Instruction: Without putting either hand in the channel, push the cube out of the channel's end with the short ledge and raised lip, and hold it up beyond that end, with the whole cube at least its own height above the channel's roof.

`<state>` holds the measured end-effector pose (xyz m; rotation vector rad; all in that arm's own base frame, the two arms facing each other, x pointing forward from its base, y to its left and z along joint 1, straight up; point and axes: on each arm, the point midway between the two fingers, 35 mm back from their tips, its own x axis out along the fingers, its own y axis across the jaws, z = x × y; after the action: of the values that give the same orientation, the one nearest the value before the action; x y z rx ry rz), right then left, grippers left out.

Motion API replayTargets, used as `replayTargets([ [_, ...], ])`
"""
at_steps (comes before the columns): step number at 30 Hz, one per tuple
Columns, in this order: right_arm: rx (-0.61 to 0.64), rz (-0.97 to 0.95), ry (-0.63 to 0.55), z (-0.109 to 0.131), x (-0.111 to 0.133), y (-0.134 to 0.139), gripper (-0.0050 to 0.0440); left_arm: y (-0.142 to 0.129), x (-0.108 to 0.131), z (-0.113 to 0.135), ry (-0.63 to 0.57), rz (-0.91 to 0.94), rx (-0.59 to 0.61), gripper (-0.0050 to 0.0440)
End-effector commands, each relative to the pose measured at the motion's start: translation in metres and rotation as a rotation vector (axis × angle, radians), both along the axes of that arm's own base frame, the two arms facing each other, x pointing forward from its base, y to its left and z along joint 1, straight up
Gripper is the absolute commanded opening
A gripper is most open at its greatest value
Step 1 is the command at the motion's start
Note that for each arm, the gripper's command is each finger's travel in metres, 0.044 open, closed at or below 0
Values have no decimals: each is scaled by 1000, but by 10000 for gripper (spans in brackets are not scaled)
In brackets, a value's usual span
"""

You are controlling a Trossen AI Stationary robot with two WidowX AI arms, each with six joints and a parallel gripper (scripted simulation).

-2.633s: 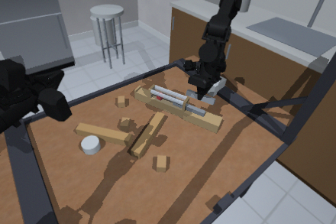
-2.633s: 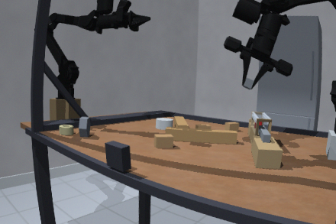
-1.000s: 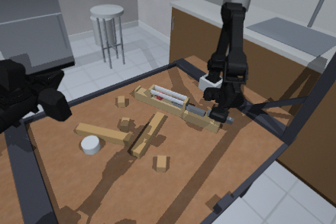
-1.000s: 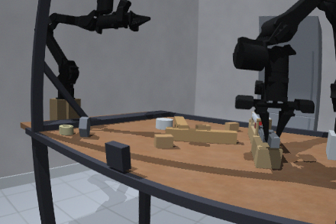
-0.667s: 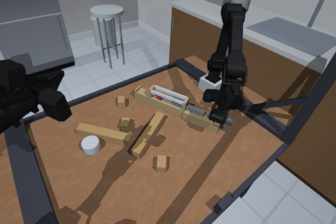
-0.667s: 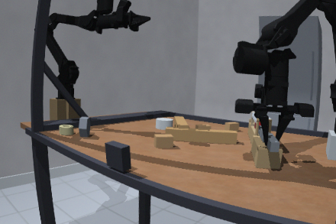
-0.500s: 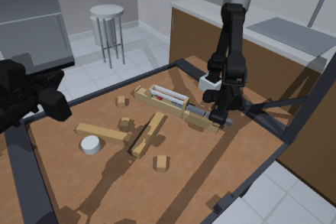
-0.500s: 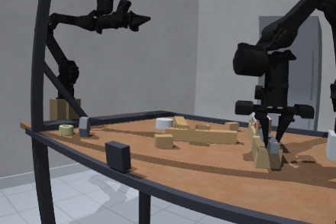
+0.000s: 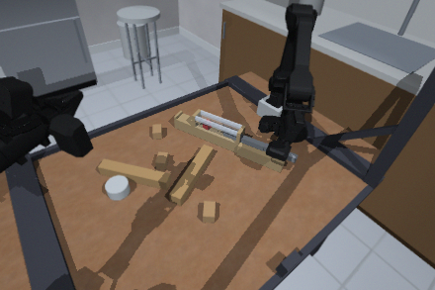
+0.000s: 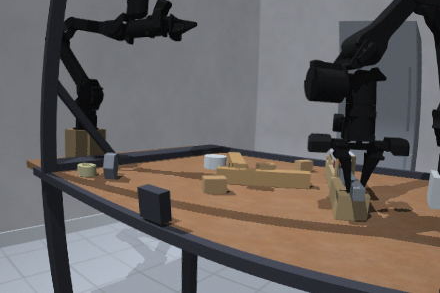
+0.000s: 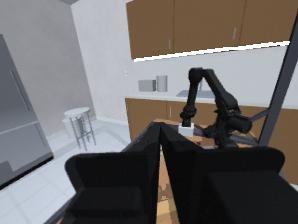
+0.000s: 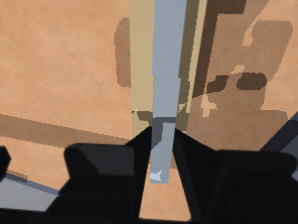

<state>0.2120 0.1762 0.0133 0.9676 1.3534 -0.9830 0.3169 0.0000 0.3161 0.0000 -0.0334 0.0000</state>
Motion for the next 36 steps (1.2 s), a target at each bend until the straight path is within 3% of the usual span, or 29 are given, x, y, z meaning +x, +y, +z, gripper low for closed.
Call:
replayTargets([
  [1, 19, -3, -21, 7, 4, -5, 0, 0, -1, 7, -17, 0, 0, 0],
  [36, 18, -3, -34, 9, 20, -45, 0, 0, -1, 7, -17, 0, 0, 0],
])
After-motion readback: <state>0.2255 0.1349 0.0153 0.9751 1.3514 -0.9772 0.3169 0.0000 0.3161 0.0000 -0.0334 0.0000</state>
